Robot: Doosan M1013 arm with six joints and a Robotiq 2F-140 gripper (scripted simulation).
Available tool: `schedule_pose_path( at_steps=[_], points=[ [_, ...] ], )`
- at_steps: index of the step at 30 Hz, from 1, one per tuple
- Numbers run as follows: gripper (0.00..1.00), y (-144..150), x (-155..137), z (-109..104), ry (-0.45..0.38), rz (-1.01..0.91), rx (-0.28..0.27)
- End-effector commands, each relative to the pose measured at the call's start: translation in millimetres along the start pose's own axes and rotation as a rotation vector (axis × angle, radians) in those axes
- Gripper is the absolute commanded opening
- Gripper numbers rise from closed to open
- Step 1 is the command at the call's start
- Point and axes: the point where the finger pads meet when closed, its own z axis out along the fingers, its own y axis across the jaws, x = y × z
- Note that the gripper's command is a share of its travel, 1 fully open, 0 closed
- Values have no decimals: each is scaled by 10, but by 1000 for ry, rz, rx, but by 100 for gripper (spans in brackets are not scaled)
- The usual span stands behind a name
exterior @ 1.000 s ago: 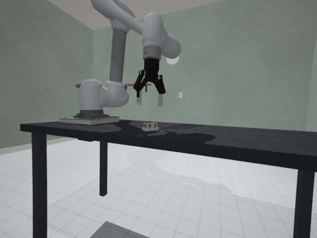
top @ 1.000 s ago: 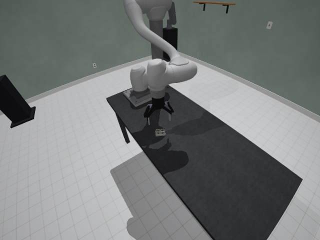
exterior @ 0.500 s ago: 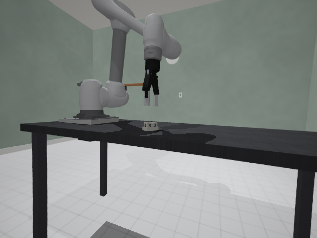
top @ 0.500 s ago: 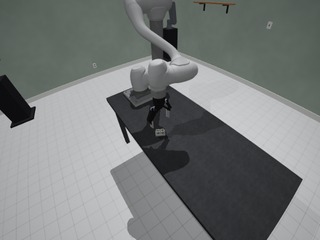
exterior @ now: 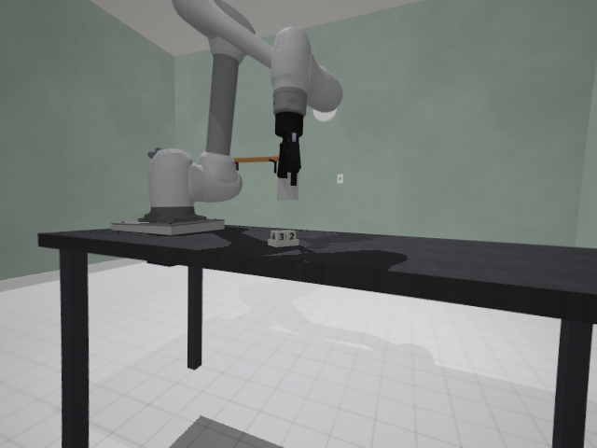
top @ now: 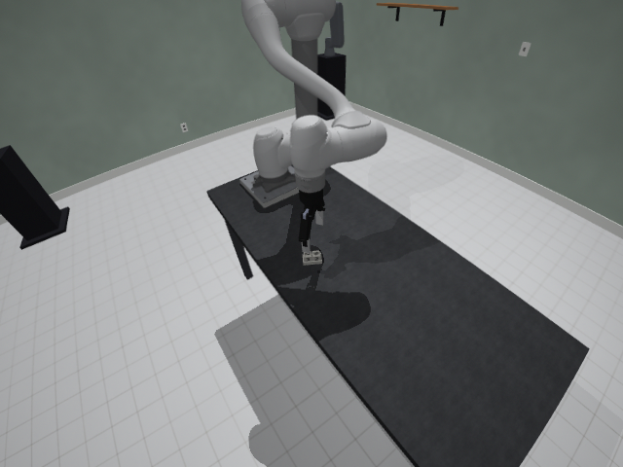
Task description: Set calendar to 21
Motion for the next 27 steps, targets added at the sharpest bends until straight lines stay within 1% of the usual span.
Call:
schedule_pose_path(
  at_steps=[1,3,5,9,12,16,17,27],
  points=[
    [100,23,53,-9,9,-139,0],
    [100,19,64,-5,9,-239,-1],
    [100,19,64,-5,9,-239,-1],
    [100,14,77,-1,9,-368,-1],
    [100,13,82,0,9,-411,-2],
    [100,12,83,1,9,-421,-2],
    [35,12,83,1,9,-421,-2],
    [35,12,83,1,9,-421,-2]
  ],
)
